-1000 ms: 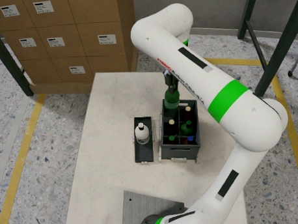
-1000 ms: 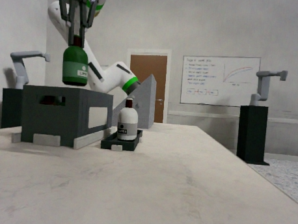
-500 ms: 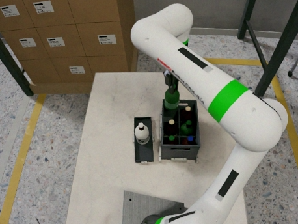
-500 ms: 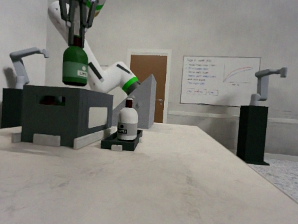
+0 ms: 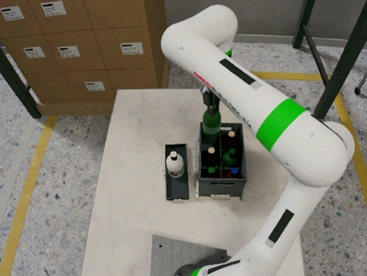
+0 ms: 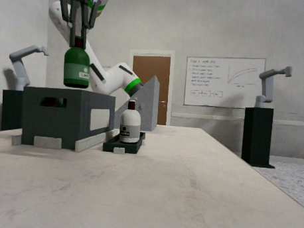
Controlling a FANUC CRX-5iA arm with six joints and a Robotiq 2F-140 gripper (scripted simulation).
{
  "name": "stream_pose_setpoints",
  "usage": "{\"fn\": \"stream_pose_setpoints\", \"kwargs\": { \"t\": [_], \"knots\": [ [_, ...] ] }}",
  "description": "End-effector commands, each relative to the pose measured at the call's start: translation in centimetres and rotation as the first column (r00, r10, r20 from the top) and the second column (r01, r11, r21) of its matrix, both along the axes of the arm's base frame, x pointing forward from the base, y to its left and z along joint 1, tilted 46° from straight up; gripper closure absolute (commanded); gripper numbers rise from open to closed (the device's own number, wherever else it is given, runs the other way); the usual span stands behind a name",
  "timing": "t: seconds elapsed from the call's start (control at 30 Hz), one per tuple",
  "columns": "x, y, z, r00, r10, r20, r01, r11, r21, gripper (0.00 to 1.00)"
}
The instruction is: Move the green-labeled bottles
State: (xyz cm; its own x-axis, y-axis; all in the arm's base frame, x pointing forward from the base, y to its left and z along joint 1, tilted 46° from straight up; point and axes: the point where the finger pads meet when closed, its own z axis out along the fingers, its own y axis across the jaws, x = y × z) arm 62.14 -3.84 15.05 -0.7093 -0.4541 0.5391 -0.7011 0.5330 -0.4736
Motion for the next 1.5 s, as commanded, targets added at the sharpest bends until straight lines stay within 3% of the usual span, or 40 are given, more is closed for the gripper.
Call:
{"fn": "stream_pose_setpoints", "kwargs": {
  "t": [0.0,1.47],
  "knots": [
    [0.0,0.0,0.0,1.000,0.002,0.002,-0.002,1.000,0.000,0.90],
    [-0.1,-1.2,-1.2,1.000,0.002,0.002,-0.002,1.000,0.000,0.90]
  ]
}}
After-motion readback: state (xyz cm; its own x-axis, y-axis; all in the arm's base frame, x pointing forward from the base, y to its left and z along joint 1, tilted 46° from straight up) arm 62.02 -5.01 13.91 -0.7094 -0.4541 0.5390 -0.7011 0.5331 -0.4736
